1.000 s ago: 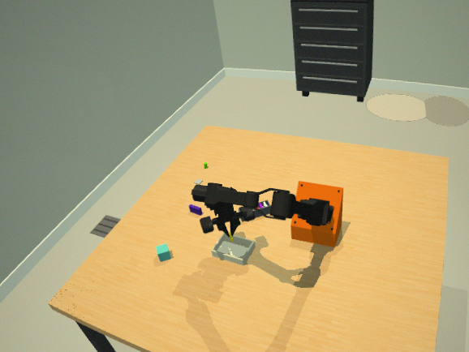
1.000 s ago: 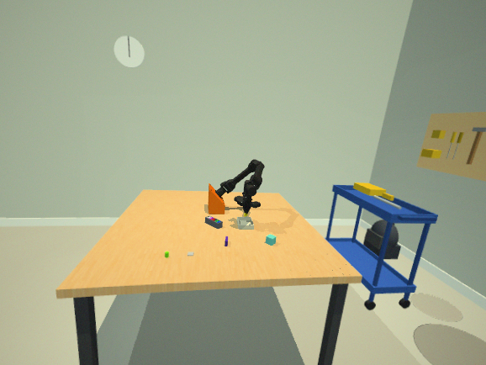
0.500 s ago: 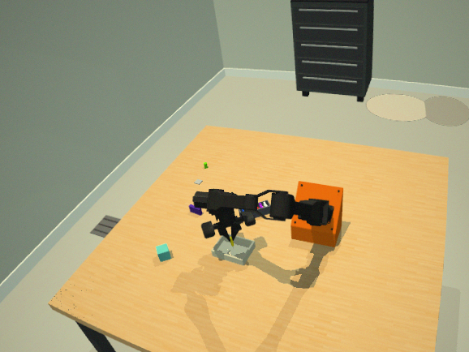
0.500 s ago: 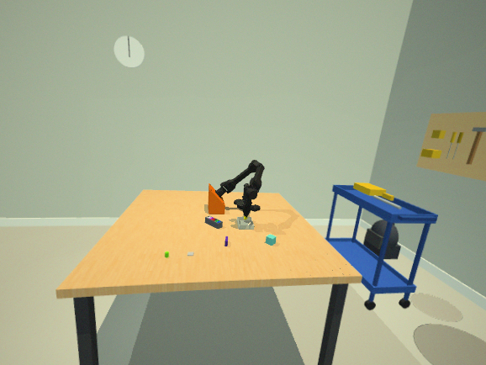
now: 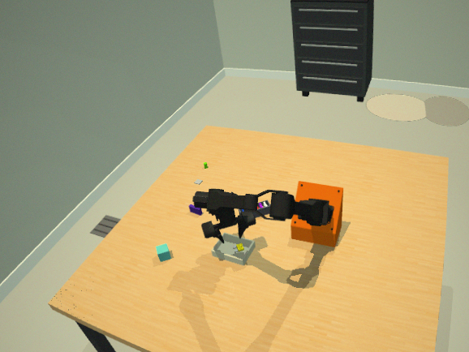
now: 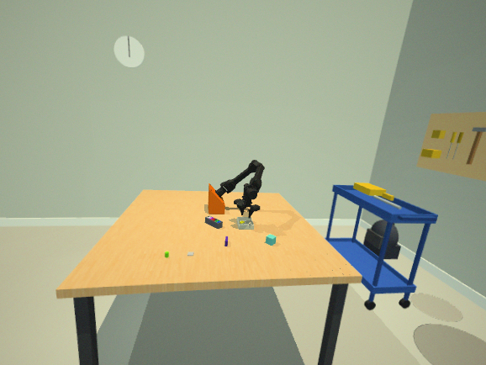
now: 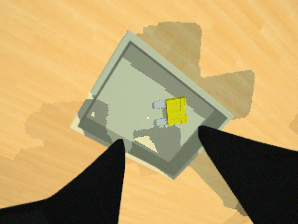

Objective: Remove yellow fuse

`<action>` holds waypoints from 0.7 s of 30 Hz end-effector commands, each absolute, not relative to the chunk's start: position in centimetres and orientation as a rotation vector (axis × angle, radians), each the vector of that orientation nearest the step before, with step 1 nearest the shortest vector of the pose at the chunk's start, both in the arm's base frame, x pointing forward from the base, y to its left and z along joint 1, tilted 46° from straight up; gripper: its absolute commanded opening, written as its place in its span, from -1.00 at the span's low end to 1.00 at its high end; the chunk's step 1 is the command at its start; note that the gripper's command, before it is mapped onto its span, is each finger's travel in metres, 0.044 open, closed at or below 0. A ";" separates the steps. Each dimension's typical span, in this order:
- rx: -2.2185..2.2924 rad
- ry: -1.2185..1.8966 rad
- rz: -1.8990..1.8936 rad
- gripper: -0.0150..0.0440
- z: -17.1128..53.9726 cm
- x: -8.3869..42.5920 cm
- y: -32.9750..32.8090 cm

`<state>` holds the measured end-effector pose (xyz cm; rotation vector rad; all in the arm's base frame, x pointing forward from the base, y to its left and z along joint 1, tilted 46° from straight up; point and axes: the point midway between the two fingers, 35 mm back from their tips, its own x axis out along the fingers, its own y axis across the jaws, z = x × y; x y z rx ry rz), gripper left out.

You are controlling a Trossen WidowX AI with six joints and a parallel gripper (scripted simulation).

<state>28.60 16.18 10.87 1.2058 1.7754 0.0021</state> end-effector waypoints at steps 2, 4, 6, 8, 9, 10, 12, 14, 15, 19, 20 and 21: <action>1.206 1.774 -0.001 0.63 13.0 28.8 13.8; 1.206 1.775 -0.001 0.63 13.2 28.8 13.6; 1.206 1.775 -0.001 0.63 13.2 28.8 13.6; 1.206 1.775 -0.001 0.63 13.2 28.8 13.6; 1.206 1.775 -0.001 0.63 13.2 28.8 13.6; 1.206 1.775 -0.001 0.63 13.2 28.8 13.6; 1.206 1.775 -0.001 0.63 13.2 28.8 13.6; 1.207 1.773 -0.007 0.63 13.2 28.8 13.6; 1.207 1.773 -0.007 0.63 13.2 28.8 13.6; 1.207 1.773 -0.007 0.63 13.2 28.8 13.6; 1.207 1.773 -0.007 0.63 13.2 28.8 13.6; 1.207 1.773 -0.007 0.63 13.2 28.8 13.6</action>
